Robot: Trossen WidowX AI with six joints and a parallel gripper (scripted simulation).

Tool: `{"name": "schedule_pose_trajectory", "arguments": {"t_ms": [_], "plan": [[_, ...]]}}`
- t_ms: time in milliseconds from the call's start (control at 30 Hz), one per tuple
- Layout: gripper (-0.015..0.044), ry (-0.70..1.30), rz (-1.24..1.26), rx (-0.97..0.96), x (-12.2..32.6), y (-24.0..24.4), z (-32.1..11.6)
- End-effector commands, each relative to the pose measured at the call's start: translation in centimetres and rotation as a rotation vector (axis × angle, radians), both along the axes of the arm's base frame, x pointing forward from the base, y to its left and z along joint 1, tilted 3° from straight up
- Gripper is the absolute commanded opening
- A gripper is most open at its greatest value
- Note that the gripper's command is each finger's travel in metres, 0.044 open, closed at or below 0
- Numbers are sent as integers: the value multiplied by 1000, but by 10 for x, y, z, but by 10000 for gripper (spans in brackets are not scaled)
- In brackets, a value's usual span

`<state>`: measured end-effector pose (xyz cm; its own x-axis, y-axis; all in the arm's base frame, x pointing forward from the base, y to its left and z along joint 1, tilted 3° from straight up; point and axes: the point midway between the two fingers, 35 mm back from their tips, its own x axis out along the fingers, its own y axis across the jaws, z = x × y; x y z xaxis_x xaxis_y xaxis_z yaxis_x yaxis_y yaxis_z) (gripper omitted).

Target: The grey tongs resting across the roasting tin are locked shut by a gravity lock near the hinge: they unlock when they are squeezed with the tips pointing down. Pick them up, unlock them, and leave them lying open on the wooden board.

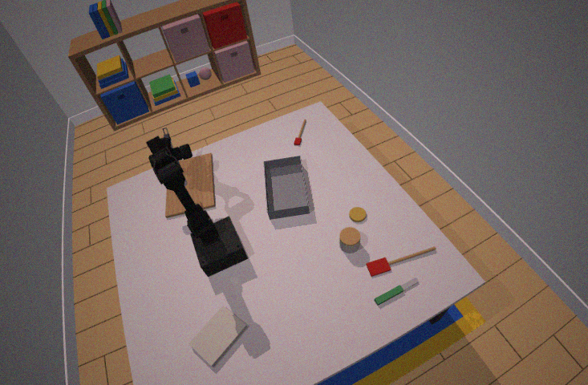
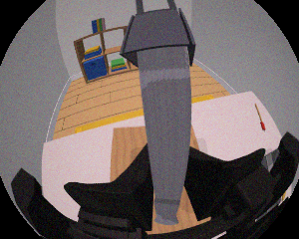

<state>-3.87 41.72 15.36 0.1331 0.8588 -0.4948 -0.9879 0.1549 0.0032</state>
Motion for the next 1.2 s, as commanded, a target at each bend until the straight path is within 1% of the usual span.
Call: {"name": "schedule_pose_trajectory", "arguments": {"t_ms": [0, 567, 1167], "plan": [[-150, 8, 6, -46, -1, 8, -1], [-150, 28, 24, -269, -1, 24, -11], [-150, 69, 30, -508, 2, 27, -19]]}}
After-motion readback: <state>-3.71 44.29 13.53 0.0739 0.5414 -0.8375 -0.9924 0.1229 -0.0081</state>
